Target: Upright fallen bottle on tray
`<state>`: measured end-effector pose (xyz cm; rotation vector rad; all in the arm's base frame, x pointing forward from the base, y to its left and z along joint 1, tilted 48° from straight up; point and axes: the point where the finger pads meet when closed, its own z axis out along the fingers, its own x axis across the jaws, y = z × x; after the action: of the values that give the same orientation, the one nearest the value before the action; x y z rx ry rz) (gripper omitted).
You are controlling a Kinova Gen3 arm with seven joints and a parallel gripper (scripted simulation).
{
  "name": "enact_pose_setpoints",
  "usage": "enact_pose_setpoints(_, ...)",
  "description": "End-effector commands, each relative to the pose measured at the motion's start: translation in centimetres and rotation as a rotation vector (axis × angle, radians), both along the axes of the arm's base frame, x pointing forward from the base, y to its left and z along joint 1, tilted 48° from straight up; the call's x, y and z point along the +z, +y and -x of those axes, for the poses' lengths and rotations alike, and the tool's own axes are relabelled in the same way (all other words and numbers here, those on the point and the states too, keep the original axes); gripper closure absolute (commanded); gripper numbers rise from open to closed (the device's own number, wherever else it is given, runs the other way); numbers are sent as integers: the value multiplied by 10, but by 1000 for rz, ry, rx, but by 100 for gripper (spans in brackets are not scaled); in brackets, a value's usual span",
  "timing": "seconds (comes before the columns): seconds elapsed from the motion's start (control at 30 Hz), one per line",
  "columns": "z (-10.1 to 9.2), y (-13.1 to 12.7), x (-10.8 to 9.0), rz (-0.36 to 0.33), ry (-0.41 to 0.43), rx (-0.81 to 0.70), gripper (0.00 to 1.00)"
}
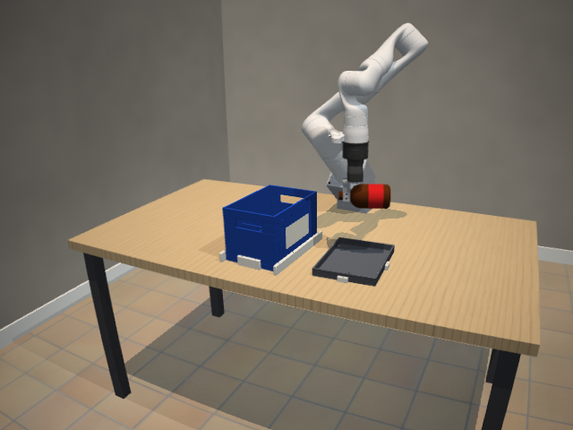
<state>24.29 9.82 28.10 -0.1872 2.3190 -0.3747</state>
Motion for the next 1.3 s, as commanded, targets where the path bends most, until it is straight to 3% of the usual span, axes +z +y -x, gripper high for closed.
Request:
enact_pose_setpoints(0.0, 1, -3, 0, 12, 3, 3, 100)
enact_pose_setpoints(1.27, 0, 0, 2, 129, -41, -106, 100)
